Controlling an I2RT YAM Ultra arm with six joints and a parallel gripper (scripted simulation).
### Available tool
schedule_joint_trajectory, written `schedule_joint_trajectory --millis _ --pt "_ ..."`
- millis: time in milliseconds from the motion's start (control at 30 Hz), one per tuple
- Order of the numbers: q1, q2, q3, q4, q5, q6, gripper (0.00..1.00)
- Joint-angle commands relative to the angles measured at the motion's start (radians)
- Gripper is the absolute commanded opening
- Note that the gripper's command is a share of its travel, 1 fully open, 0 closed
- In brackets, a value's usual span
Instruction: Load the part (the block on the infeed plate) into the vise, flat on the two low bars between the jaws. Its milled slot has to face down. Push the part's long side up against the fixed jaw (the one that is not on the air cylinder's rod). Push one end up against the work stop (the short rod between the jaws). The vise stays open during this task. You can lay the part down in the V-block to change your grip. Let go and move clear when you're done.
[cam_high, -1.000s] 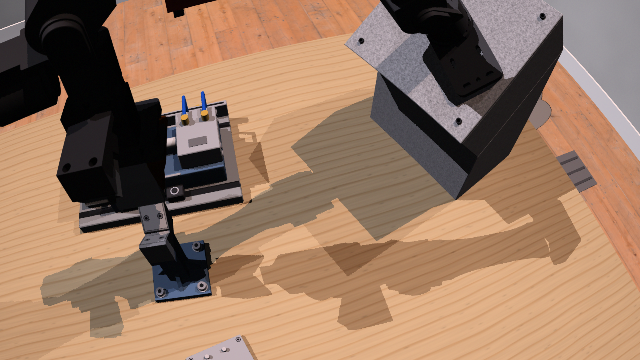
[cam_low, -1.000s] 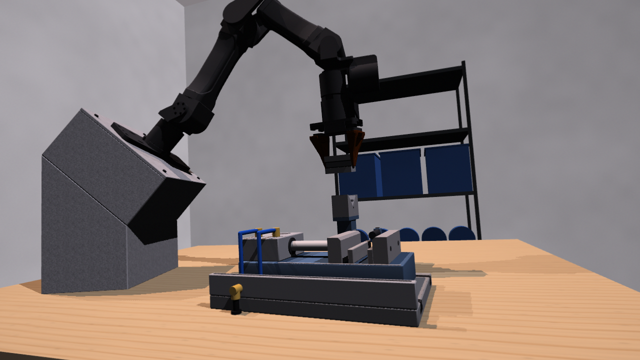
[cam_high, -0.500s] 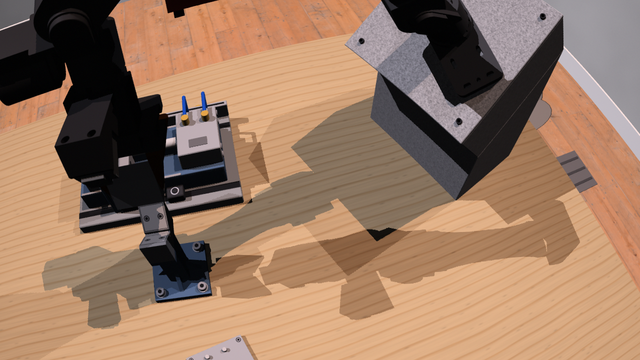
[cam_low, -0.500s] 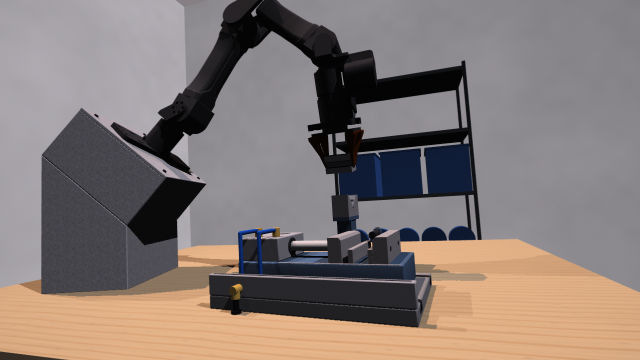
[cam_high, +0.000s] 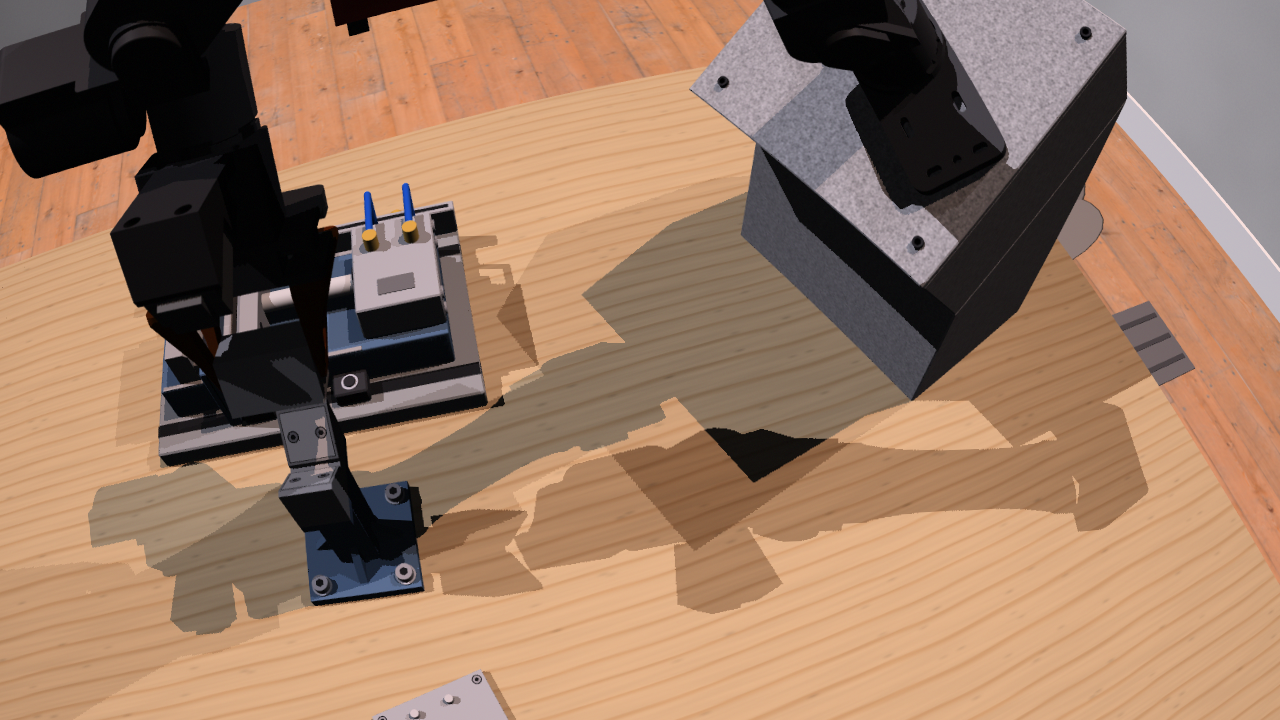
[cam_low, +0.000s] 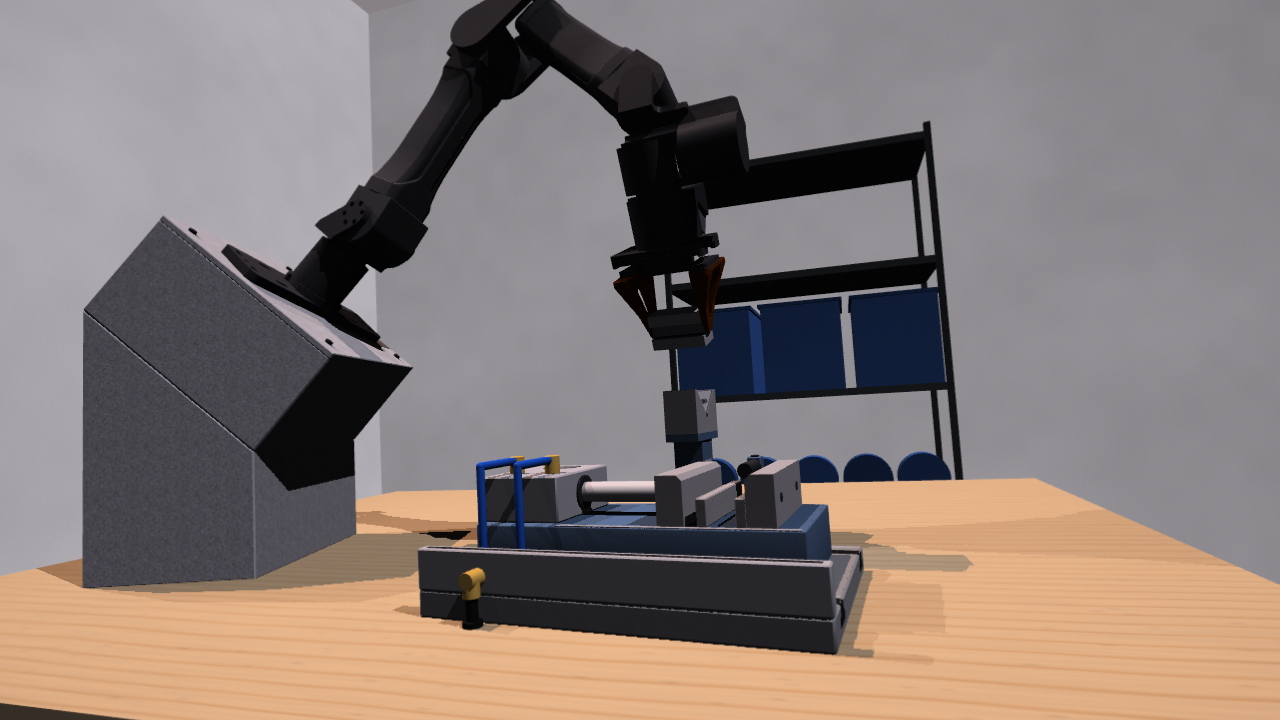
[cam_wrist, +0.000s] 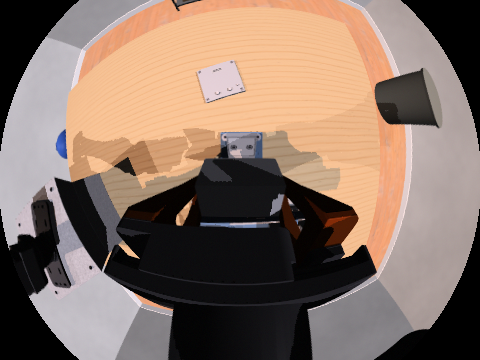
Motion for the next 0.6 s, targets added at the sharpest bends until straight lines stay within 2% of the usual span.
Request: schedule_joint_trajectory --millis 0,100,200,367,467,500,567 --pt "-0.03 0.01 0.002 0.016 -0.103 -0.028 0.0" --pt "-0.046 0.014 -0.022 0.019 -0.148 -0.042 0.0" --pt "-0.061 0.024 0.004 0.025 -0.192 -0.06 0.0" --pt "-0.083 0.047 -0.025 0.022 -0.26 -0.083 0.0" --pt "-0.087 0.05 -0.018 0.019 -0.273 -0.088 0.0" --pt "-0.09 0.027 0.004 0.017 -0.286 -0.098 0.0" --pt "-0.098 0.069 -0.001 0.022 -0.31 -0.104 0.0"
